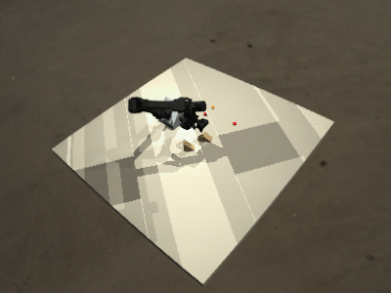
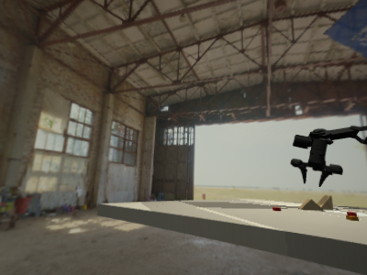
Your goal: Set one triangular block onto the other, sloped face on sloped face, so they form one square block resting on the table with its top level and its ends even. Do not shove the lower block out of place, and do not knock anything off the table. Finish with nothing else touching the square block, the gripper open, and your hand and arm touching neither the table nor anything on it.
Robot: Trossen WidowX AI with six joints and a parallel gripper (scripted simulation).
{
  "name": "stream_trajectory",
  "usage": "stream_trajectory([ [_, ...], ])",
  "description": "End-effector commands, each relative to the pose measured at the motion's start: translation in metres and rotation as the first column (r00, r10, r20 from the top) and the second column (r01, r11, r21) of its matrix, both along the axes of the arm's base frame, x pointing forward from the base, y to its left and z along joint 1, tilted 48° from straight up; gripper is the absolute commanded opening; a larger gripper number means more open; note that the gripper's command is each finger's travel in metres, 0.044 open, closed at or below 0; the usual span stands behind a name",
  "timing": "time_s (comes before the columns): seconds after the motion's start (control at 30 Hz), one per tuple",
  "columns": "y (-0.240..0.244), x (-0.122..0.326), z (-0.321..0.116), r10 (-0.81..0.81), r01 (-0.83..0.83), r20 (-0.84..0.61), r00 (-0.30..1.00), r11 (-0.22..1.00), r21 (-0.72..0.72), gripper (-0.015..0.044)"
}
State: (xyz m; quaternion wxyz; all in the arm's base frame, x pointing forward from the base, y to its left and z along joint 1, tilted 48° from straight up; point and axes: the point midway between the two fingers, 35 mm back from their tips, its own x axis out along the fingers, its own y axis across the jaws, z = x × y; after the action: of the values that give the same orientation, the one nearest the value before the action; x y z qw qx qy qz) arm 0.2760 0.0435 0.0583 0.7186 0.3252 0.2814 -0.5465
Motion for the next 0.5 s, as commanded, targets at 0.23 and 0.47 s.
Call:
stream_trajectory([
  [0.23,-0.014,-0.048,-0.008,-0.413,0.196,0.421,0.807,0.861,0.470,0.0440],
  [0.47,-0.019,-0.069,-0.023,-0.654,0.165,0.454,0.605,0.660,0.732,0.0440],
])
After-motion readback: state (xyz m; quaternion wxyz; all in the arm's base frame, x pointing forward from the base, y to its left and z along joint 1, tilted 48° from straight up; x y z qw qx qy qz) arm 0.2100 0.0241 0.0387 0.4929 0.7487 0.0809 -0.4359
